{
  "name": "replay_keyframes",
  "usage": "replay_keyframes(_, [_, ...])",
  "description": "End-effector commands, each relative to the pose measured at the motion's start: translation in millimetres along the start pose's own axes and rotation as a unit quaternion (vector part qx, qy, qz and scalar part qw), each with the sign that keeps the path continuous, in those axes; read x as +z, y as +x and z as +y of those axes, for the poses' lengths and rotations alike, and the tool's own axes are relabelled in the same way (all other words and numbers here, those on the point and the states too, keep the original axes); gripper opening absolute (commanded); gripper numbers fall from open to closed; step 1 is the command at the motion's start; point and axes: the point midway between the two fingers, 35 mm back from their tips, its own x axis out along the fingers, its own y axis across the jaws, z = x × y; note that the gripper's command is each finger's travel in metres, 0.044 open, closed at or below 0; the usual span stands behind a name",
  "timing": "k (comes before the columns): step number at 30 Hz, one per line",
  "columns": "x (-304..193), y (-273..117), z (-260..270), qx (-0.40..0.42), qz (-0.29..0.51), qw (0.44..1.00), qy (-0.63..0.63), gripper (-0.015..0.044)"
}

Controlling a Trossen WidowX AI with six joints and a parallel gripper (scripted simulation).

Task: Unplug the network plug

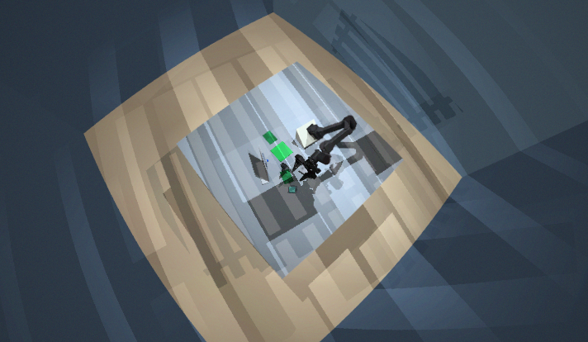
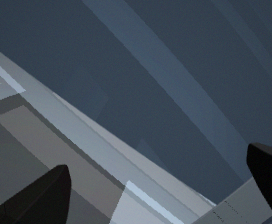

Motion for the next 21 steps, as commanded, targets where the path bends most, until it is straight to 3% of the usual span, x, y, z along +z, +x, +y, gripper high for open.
replay_keyframes(1, [-0.4,0.1,-0.2,0.0,0.0,1.0,0.003,0.0374])
replay_keyframes(9, [-20.1,2.1,-8.7,-0.012,0.0,0.991,0.13,0.0164])
replay_keyframes(21, [-51.9,1.1,-22.7,-0.031,-0.005,0.943,0.332,0.0156])
